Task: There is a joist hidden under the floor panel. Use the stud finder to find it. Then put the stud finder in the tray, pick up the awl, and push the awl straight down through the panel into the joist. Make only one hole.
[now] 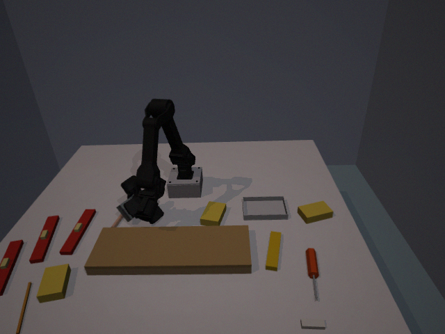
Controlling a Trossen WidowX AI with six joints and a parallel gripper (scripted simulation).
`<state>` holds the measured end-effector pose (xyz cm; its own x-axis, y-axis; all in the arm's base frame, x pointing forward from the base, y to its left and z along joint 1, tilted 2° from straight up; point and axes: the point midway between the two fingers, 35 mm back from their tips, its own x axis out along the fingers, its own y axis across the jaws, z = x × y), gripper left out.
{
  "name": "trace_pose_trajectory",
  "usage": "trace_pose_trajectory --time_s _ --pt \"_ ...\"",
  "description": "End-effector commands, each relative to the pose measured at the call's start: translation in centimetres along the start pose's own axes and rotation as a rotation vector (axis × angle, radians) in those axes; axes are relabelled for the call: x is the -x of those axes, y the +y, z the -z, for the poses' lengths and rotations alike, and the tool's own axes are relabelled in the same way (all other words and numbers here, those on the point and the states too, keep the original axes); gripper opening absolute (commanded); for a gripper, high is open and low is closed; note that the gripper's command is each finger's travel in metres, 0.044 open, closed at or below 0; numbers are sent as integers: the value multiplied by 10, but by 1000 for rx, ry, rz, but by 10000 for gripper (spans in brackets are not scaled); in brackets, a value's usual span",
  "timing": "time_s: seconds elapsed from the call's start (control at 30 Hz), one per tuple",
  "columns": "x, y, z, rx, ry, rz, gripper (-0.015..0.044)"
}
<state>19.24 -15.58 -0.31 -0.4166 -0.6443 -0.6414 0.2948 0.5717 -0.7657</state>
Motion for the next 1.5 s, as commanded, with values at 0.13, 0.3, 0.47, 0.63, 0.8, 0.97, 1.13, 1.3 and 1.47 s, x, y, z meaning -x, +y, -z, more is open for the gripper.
trace_pose_trajectory --time_s 0.13,0.3,0.47,0.63,0.8,0.97,1.13,1.3,1.47 --pt "0 -1 0 0 -1 3 315" --pt "1 -1 0 0 -1 3 440" --pt "6 0 0 0 -1 1 440" --pt "15 0 -1 0 -1 -1 440" --pt "24 0 0 0 -1 -2 440" --pt "36 -2 -1 0 0 -3 440" --pt "88 -23 1 3 0 -6 440" --pt "126 -43 9 5 1 -3 440" --pt "100 -29 3 10 1 0 440"
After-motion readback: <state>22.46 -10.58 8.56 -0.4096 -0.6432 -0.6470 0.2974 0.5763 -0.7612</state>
